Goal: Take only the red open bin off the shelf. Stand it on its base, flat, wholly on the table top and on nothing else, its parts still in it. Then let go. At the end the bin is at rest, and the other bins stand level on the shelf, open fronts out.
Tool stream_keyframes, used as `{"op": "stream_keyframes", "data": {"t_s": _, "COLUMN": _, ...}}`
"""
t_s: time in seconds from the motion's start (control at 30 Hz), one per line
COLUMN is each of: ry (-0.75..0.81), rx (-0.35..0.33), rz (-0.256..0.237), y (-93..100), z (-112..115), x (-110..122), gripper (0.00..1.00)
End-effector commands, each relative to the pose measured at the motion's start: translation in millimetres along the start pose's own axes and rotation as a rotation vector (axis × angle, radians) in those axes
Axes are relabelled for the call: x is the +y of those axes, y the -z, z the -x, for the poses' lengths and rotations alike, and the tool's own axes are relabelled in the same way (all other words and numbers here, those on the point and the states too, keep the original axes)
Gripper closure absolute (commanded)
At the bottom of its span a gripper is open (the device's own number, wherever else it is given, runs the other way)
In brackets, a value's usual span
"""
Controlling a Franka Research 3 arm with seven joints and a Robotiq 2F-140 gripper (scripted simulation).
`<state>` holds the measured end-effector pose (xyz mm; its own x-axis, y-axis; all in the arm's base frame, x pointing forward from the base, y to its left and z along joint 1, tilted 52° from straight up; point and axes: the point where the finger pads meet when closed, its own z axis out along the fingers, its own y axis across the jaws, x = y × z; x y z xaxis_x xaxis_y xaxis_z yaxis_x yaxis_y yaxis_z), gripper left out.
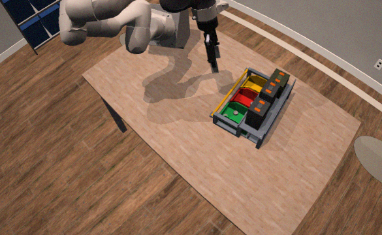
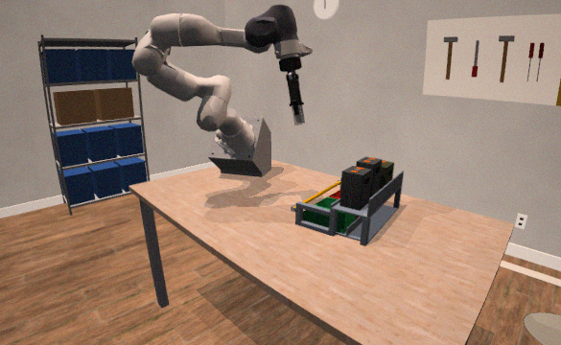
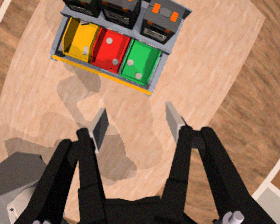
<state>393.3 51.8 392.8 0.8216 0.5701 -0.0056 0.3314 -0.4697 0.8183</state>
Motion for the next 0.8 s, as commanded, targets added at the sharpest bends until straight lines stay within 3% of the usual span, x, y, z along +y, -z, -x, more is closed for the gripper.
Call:
{"op": "stream_keyframes", "data": {"t_s": 0.0, "ry": -0.007, "rx": -0.004, "rz": -0.001, "y": -3.6, "z": 4.2, "x": 2.3, "gripper": 0.43}}
{"op": "stream_keyframes", "data": {"t_s": 0.47, "ry": -0.012, "rx": -0.007, "rz": -0.001, "y": -6.3, "z": 7.5, "x": 4.1, "gripper": 0.43}}
{"op": "stream_keyframes", "data": {"t_s": 0.63, "ry": 0.108, "rx": 0.164, "rz": -0.001, "y": 35.7, "z": -14.0, "x": -25.2, "gripper": 0.43}}
{"op": "stream_keyframes", "data": {"t_s": 0.77, "ry": 0.108, "rx": 0.164, "rz": -0.001, "y": 35.7, "z": -14.0, "x": -25.2, "gripper": 0.43}}
